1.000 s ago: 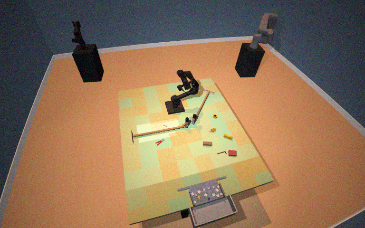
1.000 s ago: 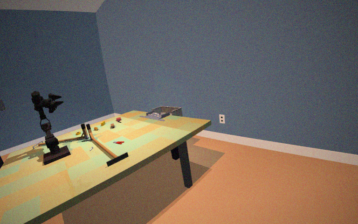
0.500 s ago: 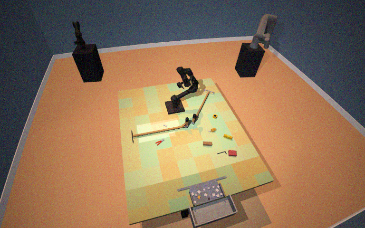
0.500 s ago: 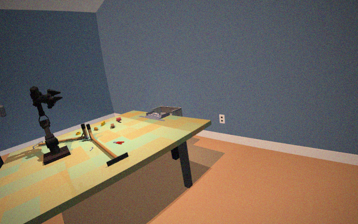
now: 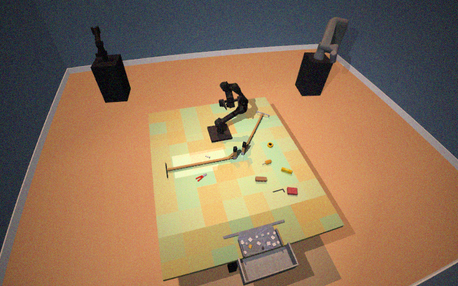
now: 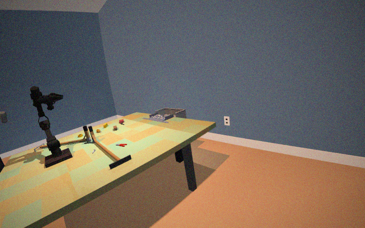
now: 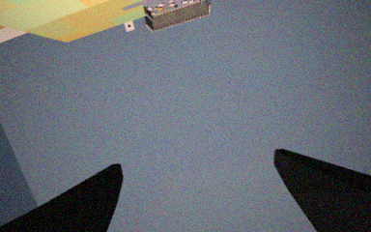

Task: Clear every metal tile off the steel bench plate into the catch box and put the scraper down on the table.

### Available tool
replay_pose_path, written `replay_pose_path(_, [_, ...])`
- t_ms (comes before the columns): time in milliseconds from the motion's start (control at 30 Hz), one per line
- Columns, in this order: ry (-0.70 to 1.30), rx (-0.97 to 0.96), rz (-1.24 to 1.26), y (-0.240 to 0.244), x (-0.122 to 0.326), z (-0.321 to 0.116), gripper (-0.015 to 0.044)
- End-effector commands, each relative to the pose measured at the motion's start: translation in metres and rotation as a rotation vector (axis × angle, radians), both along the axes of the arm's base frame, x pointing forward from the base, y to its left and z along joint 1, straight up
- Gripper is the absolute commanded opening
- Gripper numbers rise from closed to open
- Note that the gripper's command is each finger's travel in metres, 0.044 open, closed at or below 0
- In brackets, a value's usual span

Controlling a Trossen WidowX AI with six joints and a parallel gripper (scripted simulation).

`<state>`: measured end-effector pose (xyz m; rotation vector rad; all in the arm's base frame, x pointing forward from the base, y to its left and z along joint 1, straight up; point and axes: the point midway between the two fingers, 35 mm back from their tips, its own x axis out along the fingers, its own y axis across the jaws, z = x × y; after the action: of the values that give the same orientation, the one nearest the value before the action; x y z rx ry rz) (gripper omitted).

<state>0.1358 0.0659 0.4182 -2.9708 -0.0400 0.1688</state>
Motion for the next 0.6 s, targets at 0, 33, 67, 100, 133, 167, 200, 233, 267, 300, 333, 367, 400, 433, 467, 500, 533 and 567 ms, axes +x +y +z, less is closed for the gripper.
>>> replay_pose_path(0, [0.024,-0.114,-0.016,-0.009,0.000,0.001,0.0440])
replay_pose_path(33, [0.030,-0.140,-0.019,-0.012,0.000,0.001,0.0440])
replay_pose_path(67, [0.036,-0.166,-0.022,-0.014,0.000,0.001,0.0440])
replay_pose_path(100, [0.042,-0.192,-0.025,-0.016,0.000,0.000,0.0440])
replay_pose_path(133, [0.049,-0.218,-0.028,-0.019,0.000,0.000,0.0440])
replay_pose_path(167, [0.055,-0.244,-0.030,-0.021,-0.001,0.000,0.0440])
replay_pose_path(200, [0.062,-0.271,-0.032,-0.023,-0.001,0.000,0.0440])
replay_pose_path(233, [0.069,-0.297,-0.035,-0.025,-0.001,0.000,0.0440])
replay_pose_path(267, [0.076,-0.323,-0.037,-0.028,-0.001,-0.001,0.0440])
replay_pose_path(300, [0.083,-0.349,-0.038,-0.030,-0.001,-0.001,0.0440])
replay_pose_path(333, [0.091,-0.375,-0.040,-0.032,-0.001,-0.001,0.0440])
replay_pose_path(367, [0.098,-0.401,-0.042,-0.035,-0.001,-0.001,0.0440])
replay_pose_path(400, [0.106,-0.427,-0.043,-0.037,-0.001,-0.001,0.0440])
replay_pose_path(433, [0.114,-0.454,-0.044,-0.039,-0.001,-0.002,0.0440])
replay_pose_path(467, [0.121,-0.480,-0.045,-0.042,-0.001,-0.002,0.0440])
replay_pose_path(500, [0.129,-0.506,-0.046,-0.044,-0.001,-0.002,0.0440])
replay_pose_path(533, [0.138,-0.532,-0.046,-0.046,-0.001,-0.002,0.0440])
replay_pose_path(567, [0.146,-0.558,-0.047,-0.049,-0.001,-0.002,0.0440])
